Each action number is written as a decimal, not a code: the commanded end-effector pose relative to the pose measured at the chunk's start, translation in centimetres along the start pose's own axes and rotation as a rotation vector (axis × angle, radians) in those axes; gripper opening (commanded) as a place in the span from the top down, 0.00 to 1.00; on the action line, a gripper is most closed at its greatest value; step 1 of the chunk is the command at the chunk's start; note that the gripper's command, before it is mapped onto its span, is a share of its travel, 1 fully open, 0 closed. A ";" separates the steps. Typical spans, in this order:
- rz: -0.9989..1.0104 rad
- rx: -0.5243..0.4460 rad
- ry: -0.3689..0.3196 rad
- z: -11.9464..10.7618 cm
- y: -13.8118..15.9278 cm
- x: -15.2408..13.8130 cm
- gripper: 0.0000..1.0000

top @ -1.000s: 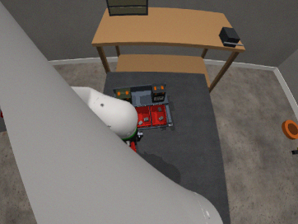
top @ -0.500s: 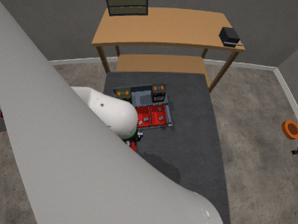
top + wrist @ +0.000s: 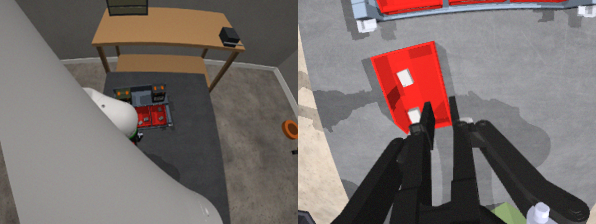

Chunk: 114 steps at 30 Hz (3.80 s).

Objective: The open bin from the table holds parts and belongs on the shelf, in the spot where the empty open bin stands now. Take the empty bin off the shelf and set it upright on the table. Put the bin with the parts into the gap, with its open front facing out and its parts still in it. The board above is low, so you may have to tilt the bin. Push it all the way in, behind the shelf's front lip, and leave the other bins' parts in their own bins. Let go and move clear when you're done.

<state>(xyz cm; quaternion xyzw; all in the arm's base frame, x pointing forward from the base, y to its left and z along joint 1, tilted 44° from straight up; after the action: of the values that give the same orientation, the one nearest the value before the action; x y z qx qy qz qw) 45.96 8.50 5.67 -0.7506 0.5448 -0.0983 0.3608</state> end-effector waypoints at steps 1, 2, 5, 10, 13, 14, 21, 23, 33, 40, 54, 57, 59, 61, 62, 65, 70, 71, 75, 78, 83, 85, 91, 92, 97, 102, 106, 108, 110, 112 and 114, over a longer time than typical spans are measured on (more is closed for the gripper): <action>0.000 0.001 0.000 0.4 0.0 0.0 0.76; 0.000 0.001 0.000 0.6 0.0 0.0 0.76; 0.000 0.001 0.000 1.1 0.0 0.1 0.76; 0.000 0.001 0.000 1.9 0.0 0.1 0.76; 0.000 0.001 0.000 2.4 0.0 0.1 0.76; 0.000 0.001 0.000 2.6 0.0 0.1 0.76; 0.000 0.001 0.000 4.0 0.0 0.1 0.76; 0.000 0.001 0.000 4.4 0.0 0.1 0.76; 0.000 0.001 0.000 5.5 0.0 0.2 0.76; 0.000 0.001 0.000 6.0 0.0 0.2 0.76; 0.000 0.001 0.000 6.0 0.0 0.2 0.76; 0.000 0.001 0.000 6.0 0.0 0.2 0.76; 0.000 0.001 0.000 6.0 0.0 0.2 0.76; 0.000 0.001 0.000 6.0 0.0 0.2 0.76; 0.000 0.001 0.000 6.0 0.0 0.2 0.76; 0.000 0.001 0.000 6.0 0.0 0.2 0.76; 0.000 0.001 0.000 6.0 0.0 0.2 0.76; 0.000 0.001 0.000 6.0 0.0 0.2 0.76; 0.000 0.001 0.000 6.0 0.0 0.2 0.76; 0.000 0.001 0.000 6.0 0.0 0.2 0.76; 0.000 0.001 0.000 6.0 0.0 0.2 0.76; 0.000 0.001 0.000 6.0 0.0 0.2 0.76; 0.000 0.001 0.000 6.1 0.0 0.2 0.76; 0.000 0.001 0.000 6.1 0.0 0.2 0.76; 0.000 0.001 0.000 6.1 0.0 0.2 0.76; 0.000 0.001 0.000 6.4 0.0 0.2 0.76; 0.000 0.001 0.000 6.8 0.0 0.2 0.76; 0.000 0.001 0.000 7.1 0.0 0.2 0.76; 0.000 0.001 0.000 7.4 0.0 0.2 0.76; 0.000 0.001 0.000 7.5 0.0 0.2 0.76; 0.000 0.001 0.000 7.7 0.0 0.2 0.76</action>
<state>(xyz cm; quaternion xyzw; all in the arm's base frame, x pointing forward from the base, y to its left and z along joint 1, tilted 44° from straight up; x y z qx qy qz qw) 50.08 11.61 0.21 -0.7506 0.5448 -0.0982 0.3607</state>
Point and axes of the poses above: the point where the finger pads meet when closed, its own z axis out along the fingers, its own x axis across the jaws, y = z × x, the point moved 4 cm from there along -z, back along the fingers, and after that the axes turned 12 degrees about -z, right-handed, at the moved point
